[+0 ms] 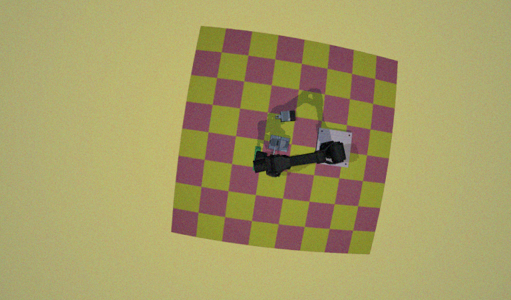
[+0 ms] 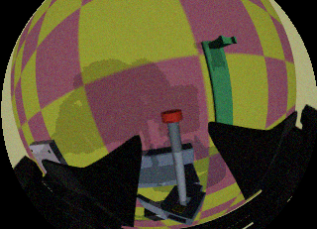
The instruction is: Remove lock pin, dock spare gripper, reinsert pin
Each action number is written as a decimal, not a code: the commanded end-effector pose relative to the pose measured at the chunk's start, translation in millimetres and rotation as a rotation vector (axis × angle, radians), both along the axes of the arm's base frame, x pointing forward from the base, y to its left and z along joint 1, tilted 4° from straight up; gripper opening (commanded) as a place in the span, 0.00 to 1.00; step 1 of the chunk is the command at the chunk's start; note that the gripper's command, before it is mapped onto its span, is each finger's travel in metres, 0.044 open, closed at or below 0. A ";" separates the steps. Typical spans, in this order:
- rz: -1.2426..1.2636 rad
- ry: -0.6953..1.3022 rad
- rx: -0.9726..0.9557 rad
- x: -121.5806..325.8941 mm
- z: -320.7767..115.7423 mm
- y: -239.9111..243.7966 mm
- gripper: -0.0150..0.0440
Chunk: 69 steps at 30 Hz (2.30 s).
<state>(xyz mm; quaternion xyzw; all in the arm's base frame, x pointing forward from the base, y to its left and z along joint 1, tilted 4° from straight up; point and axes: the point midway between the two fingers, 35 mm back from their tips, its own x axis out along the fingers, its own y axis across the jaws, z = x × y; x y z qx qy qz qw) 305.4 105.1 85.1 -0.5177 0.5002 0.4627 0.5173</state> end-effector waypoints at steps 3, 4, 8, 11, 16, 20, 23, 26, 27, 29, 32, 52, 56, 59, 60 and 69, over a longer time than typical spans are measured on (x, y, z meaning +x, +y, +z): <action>0.005 0.003 0.002 -1.0 -9.6 -0.7 0.76; 0.005 0.003 0.001 -1.0 -10.9 -0.9 0.76; 0.005 0.003 0.001 -1.1 -12.0 -1.0 0.72; 0.005 0.003 0.001 -1.1 -12.0 -1.0 0.58; 0.005 0.003 0.001 -1.1 -12.0 -1.0 0.36; 0.005 0.003 0.001 -1.1 -12.0 -1.0 0.25; 0.005 0.003 0.001 -0.9 -12.0 -1.0 0.25; 0.005 0.003 0.004 -0.9 -11.9 -0.9 0.25; 0.004 0.003 0.010 -0.9 -11.4 -0.7 0.25; 0.004 0.003 0.032 -0.8 -9.9 0.2 0.25; 0.003 0.001 0.075 -0.7 -6.8 1.8 0.25; 0.004 0.000 0.146 0.4 0.9 17.0 0.25; 0.005 0.001 0.146 0.9 1.2 20.4 0.25; 0.005 0.001 0.145 0.8 1.1 22.1 0.25; 0.005 0.001 0.145 0.6 1.0 23.2 0.25; 0.005 0.002 0.144 0.9 0.7 30.6 0.25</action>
